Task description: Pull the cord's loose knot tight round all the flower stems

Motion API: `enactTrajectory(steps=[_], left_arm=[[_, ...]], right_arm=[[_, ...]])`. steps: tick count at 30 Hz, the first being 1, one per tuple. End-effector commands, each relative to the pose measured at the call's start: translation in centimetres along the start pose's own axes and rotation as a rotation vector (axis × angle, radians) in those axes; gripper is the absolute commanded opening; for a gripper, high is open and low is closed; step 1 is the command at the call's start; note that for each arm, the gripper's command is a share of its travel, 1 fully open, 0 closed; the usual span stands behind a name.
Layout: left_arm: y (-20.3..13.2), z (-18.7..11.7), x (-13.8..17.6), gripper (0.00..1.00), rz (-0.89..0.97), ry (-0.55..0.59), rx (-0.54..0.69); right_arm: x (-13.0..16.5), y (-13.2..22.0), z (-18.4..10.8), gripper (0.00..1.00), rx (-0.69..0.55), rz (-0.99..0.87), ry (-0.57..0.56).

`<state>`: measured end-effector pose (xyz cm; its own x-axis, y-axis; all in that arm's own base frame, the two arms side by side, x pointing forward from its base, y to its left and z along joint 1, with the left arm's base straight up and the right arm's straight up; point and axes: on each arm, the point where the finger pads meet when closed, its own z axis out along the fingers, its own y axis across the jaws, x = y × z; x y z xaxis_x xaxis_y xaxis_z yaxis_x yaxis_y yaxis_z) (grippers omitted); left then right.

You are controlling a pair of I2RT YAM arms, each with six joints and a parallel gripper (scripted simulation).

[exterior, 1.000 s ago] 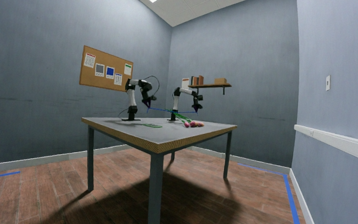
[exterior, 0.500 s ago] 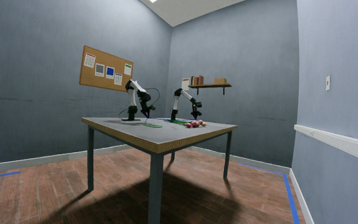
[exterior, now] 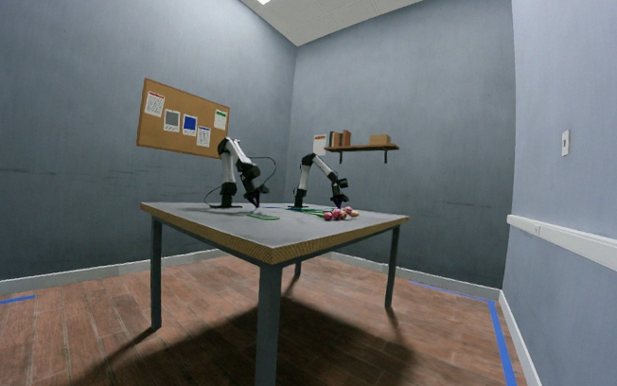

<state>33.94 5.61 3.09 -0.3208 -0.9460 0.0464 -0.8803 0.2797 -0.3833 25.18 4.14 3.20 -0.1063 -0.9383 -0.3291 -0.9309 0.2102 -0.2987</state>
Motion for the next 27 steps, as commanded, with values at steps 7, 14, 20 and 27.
enactTrajectory(steps=[7,14,20,27], left_arm=[[-1.3,0.0,-2.6,0.00,0.007,-0.092,0.045],[-1.3,0.0,-2.6,0.00,0.007,-0.092,0.046],[-0.8,-0.5,-0.6,0.00,0.007,-0.021,0.031],[-0.5,-0.9,-0.5,0.27,0.008,-0.022,0.033]], right_arm=[[1.4,-0.1,0.2,0.00,0.014,0.008,0.061],[1.4,-0.1,0.2,0.00,0.015,0.008,0.061],[-0.2,-0.7,-0.2,0.00,0.024,-0.004,-0.007],[-0.2,-0.5,-0.7,0.27,0.028,-0.006,-0.007]])
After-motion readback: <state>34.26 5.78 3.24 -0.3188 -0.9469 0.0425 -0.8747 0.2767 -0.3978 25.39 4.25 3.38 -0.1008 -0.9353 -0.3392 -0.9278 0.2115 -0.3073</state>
